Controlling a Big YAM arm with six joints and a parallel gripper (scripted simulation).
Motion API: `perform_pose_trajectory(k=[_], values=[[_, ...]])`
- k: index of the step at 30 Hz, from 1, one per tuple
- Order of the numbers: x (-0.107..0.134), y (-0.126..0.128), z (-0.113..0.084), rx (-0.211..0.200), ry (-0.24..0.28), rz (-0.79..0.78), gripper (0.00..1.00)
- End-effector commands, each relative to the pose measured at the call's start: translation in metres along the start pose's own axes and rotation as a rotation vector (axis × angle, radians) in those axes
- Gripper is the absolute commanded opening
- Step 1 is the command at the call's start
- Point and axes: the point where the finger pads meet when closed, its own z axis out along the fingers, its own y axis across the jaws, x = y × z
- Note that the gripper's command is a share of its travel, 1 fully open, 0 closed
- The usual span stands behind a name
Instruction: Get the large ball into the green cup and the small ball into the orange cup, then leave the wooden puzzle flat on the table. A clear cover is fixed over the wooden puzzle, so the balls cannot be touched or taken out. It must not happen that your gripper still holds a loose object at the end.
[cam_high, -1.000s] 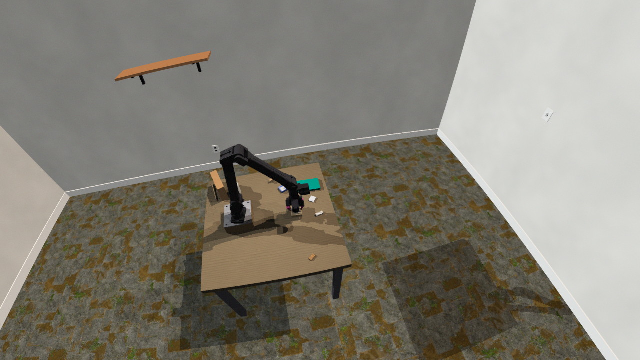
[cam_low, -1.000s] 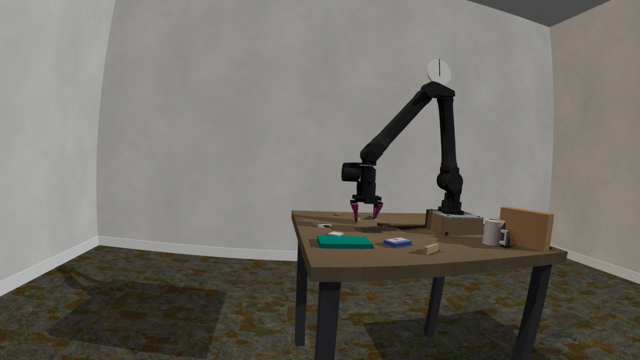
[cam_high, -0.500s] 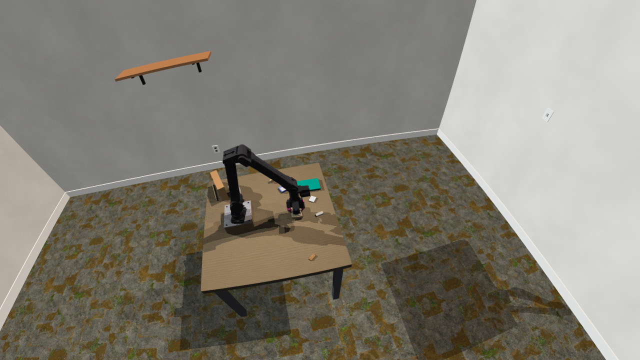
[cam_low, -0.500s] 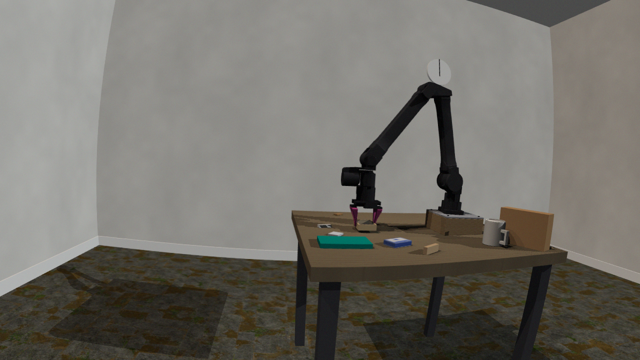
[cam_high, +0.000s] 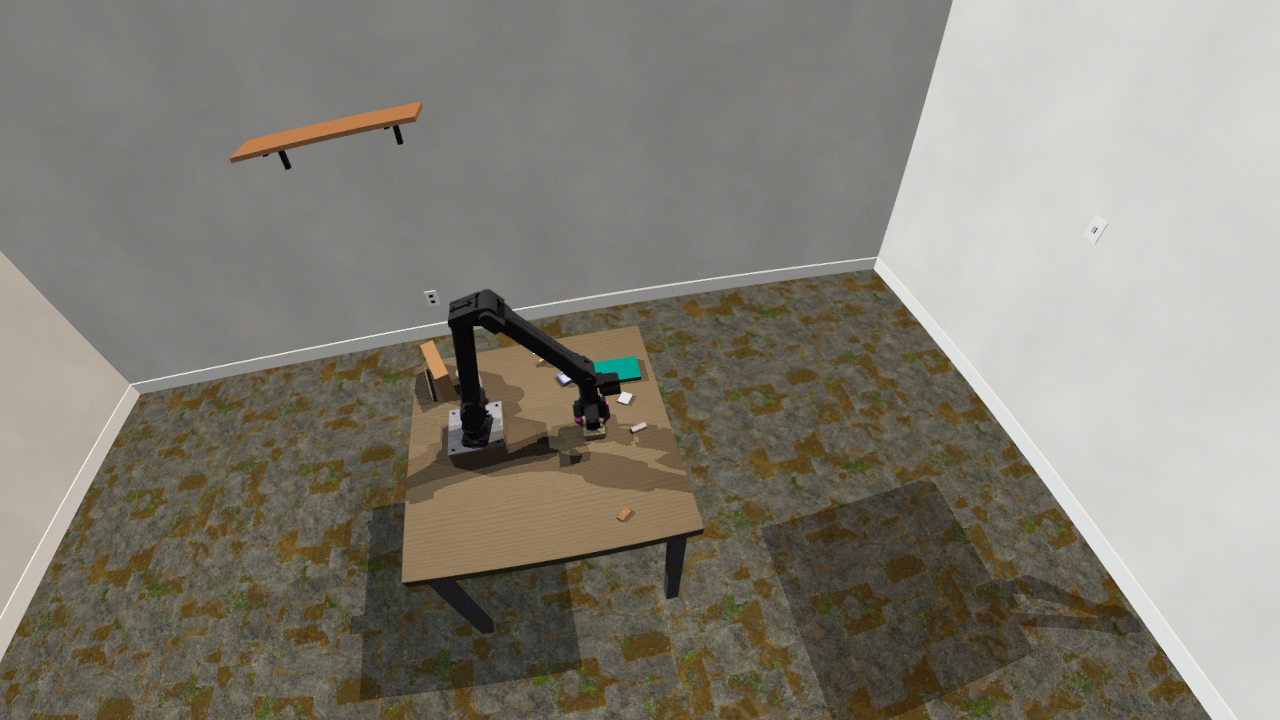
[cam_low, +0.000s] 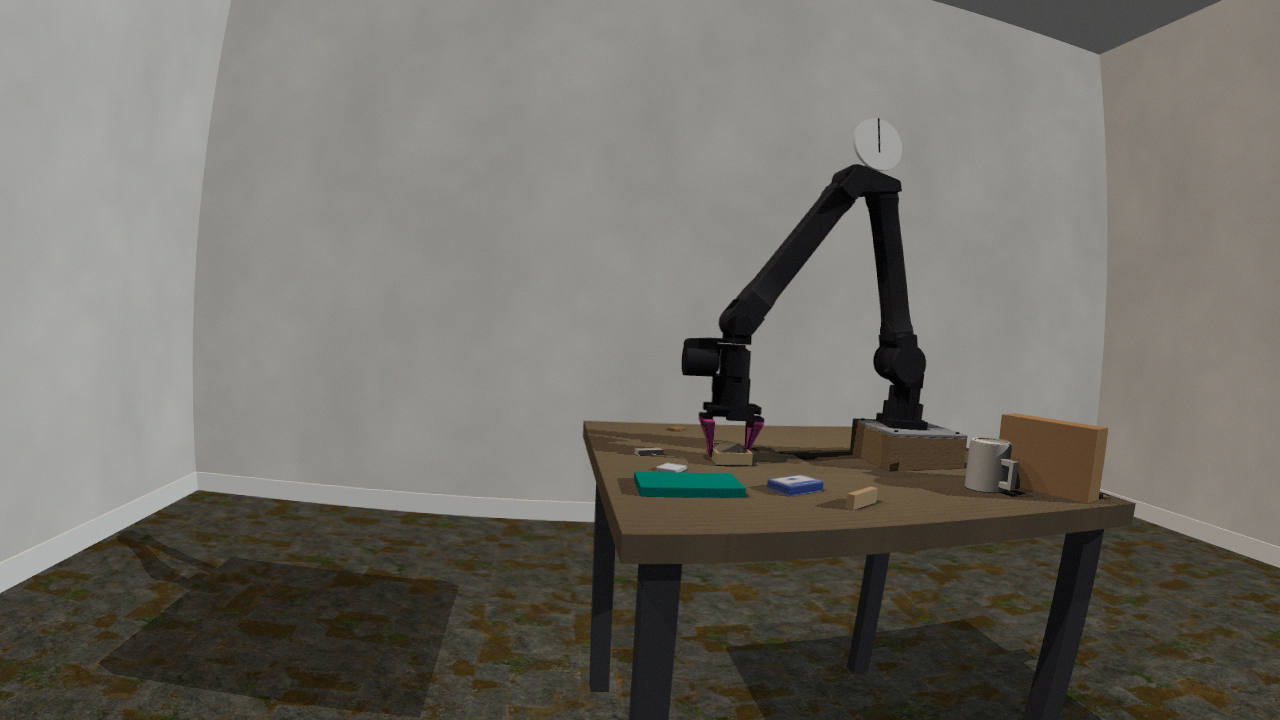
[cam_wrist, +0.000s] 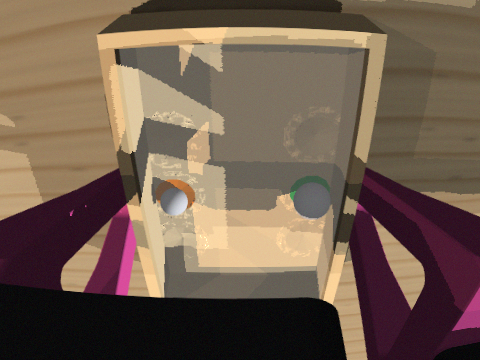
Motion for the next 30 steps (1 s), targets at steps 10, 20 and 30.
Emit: perform_pose_trajectory(k=[10,20,30], values=[[0.0028,0.0029,0.0023,-0.008,-0.002,-0.007,0.69],[0.0028,0.0029,0.0023,-0.008,-0.002,-0.007,0.69],[0.0028,0.0029,0.0023,-0.008,-0.002,-0.007,0.86]])
